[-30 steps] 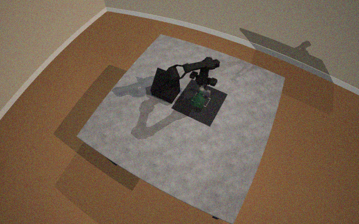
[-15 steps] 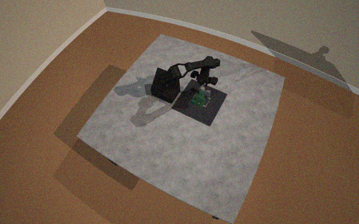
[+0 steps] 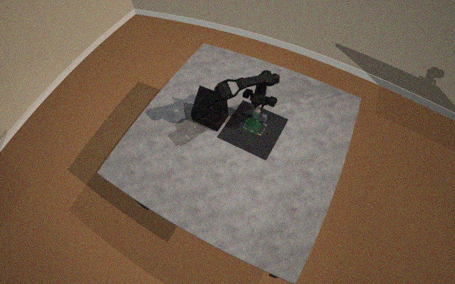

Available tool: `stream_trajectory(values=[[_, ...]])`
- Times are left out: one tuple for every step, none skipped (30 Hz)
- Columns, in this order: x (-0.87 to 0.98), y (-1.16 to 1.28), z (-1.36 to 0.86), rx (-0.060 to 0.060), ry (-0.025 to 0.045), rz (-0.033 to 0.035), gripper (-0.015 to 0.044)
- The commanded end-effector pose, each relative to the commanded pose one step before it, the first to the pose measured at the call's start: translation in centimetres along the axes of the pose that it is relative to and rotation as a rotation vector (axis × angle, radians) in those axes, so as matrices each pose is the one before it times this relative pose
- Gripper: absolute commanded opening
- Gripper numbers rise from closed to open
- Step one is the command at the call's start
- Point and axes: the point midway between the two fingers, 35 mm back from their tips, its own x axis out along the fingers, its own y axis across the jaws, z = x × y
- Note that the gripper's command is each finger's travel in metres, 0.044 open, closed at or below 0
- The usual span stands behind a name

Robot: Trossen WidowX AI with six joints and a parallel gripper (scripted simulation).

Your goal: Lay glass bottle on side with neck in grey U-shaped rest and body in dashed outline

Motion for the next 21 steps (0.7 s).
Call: stream_trajectory(values=[[0.423, 0.051, -0.904, 0.0025, 0.00164, -0.00148, 0.0125], [0.044, 0.003, -0.102, -0.0005, -0.00023, 0.00045, 0.0125], [0.045, 0.003, -0.103, -0.0005, -0.00021, 0.00046, 0.0125], [0.046, 0.003, -0.103, -0.0005, -0.00019, 0.00046, 0.0125], [0.047, 0.003, -0.103, -0.0005, -0.00017, 0.00046, 0.0125], [0.048, 0.003, -0.103, -0.0005, -0.00015, 0.00046, 0.0125], [0.049, 0.003, -0.103, -0.0004, -0.00013, 0.00046, 0.0125], [0.05, 0.003, -0.103, -0.0004, -0.00011, 0.00046, 0.0125], [0.051, 0.003, -0.104, -0.0004, -0.00009, 0.00046, 0.0125], [0.052, 0.003, -0.104, -0.0004, -0.00006, 0.00046, 0.0125], [0.054, 0.003, -0.105, -0.0003, -0.00004, 0.00046, 0.0125], [0.056, 0.003, -0.106, -0.0003, -0.00002, 0.00046, 0.0125], [0.057, 0.003, -0.106, -0.0003, 0.00001, 0.00046, 0.0125], [0.058, 0.003, -0.106, -0.0003, 0.00003, 0.00046, 0.0125], [0.059, 0.003, -0.106, -0.0002, 0.00005, 0.00045, 0.0125], [0.06, 0.003, -0.106, -0.0002, 0.00008, 0.00045, 0.0125], [0.062, 0.003, -0.106, -0.0002, 0.0001, 0.00044, 0.0125], [0.063, 0.003, -0.106, -0.0001, 0.00012, 0.00044, 0.0125], [0.065, 0.003, -0.106, -0.0001, 0.00015, 0.00044, 0.0125], [0.065, 0.003, -0.105, 0.0, 0.00017, 0.00043, 0.0125], [0.066, 0.003, -0.105, 0.0, 0.0002, 0.00043, 0.0125]])
